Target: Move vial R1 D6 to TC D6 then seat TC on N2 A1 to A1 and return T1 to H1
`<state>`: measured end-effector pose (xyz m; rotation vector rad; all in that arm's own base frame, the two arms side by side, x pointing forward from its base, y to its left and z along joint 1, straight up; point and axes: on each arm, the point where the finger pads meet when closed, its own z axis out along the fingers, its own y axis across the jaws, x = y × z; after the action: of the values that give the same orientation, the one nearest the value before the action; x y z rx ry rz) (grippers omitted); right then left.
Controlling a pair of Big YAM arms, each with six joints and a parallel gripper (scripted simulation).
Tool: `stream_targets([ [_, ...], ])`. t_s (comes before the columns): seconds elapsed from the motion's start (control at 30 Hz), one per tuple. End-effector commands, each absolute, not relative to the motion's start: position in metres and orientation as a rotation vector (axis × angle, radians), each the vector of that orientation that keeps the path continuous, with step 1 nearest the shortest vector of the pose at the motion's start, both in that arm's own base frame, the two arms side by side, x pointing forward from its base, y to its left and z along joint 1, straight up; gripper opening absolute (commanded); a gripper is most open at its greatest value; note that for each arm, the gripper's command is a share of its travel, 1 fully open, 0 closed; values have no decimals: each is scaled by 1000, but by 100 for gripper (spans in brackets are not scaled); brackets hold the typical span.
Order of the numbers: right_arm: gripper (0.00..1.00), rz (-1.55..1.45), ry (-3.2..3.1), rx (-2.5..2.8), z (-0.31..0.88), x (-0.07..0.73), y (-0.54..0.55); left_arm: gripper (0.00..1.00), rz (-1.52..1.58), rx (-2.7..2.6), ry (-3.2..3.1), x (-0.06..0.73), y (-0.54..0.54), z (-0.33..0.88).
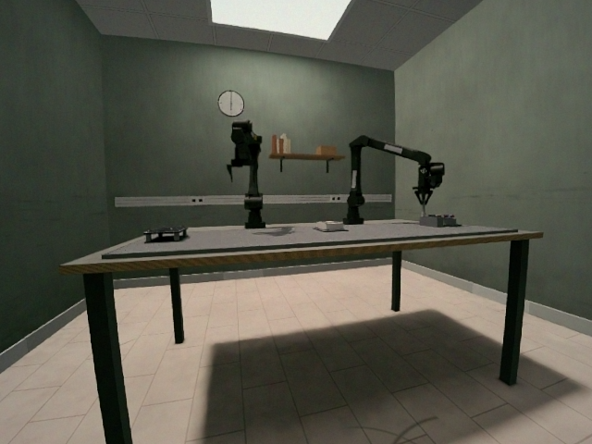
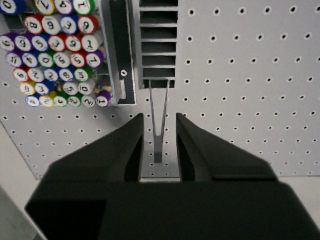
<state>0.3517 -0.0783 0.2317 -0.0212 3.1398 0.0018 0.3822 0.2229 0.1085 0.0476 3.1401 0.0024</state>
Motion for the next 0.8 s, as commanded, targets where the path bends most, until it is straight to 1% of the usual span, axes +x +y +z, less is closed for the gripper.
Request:
stream_targets([
  [0.0, 100, -12, 3106, -7, 244, 359, -80, 24, 8, 56, 3131, 387, 231, 103],
  [0.43, 100, -12, 3106, -7, 244, 359, -80, 24, -1, 55, 3141, 383, 229, 79],
  [0.77, 100, -12, 3106, -7, 244, 359, -80, 24, 18, 56, 3121, 389, 232, 95],
])
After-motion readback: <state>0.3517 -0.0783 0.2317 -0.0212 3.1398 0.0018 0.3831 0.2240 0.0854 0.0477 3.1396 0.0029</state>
